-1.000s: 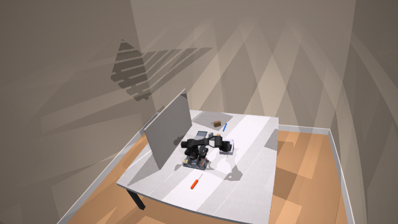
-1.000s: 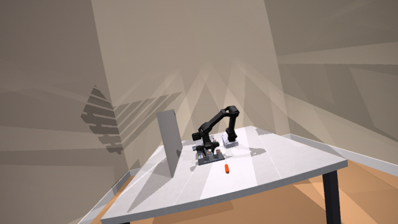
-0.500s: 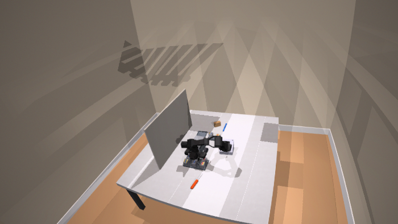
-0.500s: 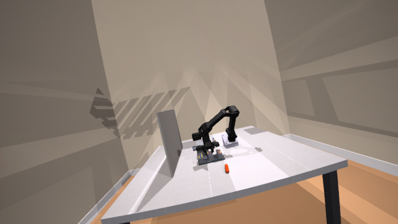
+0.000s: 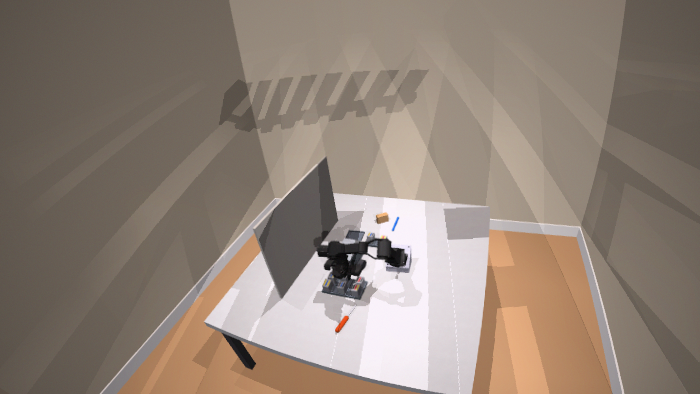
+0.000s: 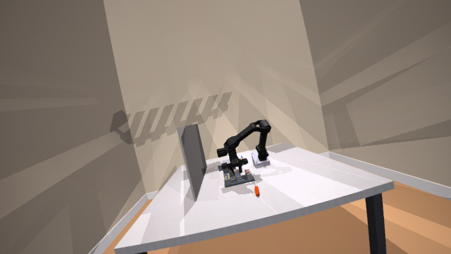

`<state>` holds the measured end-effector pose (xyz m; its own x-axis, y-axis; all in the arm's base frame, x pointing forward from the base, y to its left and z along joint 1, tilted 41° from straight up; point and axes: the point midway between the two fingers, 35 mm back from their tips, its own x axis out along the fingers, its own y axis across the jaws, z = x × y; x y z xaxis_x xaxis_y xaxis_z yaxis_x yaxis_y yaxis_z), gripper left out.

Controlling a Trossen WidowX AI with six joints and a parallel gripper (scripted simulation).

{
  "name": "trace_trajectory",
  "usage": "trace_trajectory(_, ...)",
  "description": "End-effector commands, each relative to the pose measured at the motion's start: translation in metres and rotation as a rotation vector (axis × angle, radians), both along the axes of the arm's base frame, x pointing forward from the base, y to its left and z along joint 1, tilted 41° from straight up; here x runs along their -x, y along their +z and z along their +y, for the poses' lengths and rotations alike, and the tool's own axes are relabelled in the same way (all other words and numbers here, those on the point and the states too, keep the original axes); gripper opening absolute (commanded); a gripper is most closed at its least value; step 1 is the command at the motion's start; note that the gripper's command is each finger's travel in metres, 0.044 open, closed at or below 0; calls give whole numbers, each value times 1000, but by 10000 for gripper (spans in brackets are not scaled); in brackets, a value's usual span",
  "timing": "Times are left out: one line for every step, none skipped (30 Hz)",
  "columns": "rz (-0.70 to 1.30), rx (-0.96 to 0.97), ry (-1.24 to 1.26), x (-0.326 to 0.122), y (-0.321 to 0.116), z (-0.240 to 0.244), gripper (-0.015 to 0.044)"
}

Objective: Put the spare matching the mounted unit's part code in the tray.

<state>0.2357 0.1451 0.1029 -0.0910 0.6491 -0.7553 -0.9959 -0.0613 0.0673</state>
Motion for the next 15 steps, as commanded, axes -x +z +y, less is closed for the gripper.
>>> trace_trajectory(-10,-2,-6,-5,19,-16,0)
trace_trajectory(-10,-2,-6,-6,23,-20,0)
trace_trajectory(-9,-3,-7,-6,27,-23,0)
trace_trajectory(-9,-4,-7,-6,32,-27,0)
trace_trajectory(-8,-4,-7,-6,36,-31,0)
trace_trajectory(-8,-5,-7,-5,41,-35,0)
trace_trajectory(-8,-6,-7,-5,44,-37,0)
trace_trajectory(-7,-7,-7,-5,46,-39,0)
trace_trajectory(-7,-7,-7,-5,47,-40,0)
trace_trajectory(-7,-7,-7,-5,47,-40,0)
trace_trajectory(-7,-7,-7,-5,47,-40,0)
trace_trajectory(-7,-7,-7,-5,47,-40,0)
trace_trajectory(-7,-7,-7,-5,47,-40,0)
trace_trajectory(-7,-7,-7,-5,47,-40,0)
trace_trajectory(-7,-7,-7,-5,47,-40,0)
